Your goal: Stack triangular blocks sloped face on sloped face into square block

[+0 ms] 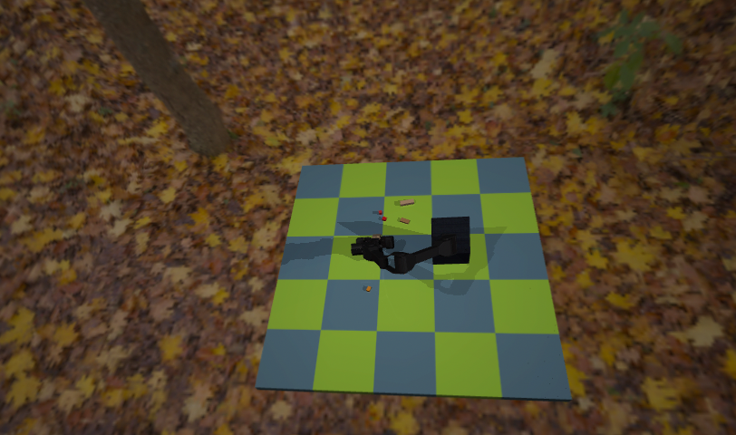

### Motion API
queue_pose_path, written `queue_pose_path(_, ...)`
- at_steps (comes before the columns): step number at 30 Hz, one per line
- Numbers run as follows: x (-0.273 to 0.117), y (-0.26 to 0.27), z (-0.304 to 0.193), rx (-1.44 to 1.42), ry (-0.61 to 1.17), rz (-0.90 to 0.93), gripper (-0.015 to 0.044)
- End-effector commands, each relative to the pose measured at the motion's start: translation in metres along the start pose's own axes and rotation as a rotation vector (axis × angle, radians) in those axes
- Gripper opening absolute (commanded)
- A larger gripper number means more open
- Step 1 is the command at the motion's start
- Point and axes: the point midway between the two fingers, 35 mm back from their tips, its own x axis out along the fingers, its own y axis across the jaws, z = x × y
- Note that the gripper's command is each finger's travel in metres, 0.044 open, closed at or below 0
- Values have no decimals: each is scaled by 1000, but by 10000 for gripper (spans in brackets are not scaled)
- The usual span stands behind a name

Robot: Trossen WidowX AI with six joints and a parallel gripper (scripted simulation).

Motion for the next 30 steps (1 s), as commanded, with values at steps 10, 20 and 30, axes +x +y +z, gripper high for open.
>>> queue_pose_path(10, -4, -1, -4, 0, 0, 0, 0)
queue_pose_path(20, -38, -4, -39, 0, 3, -1, 0)
queue_pose_path(30, -71, 0, -71, 0, 5, -1, 0)
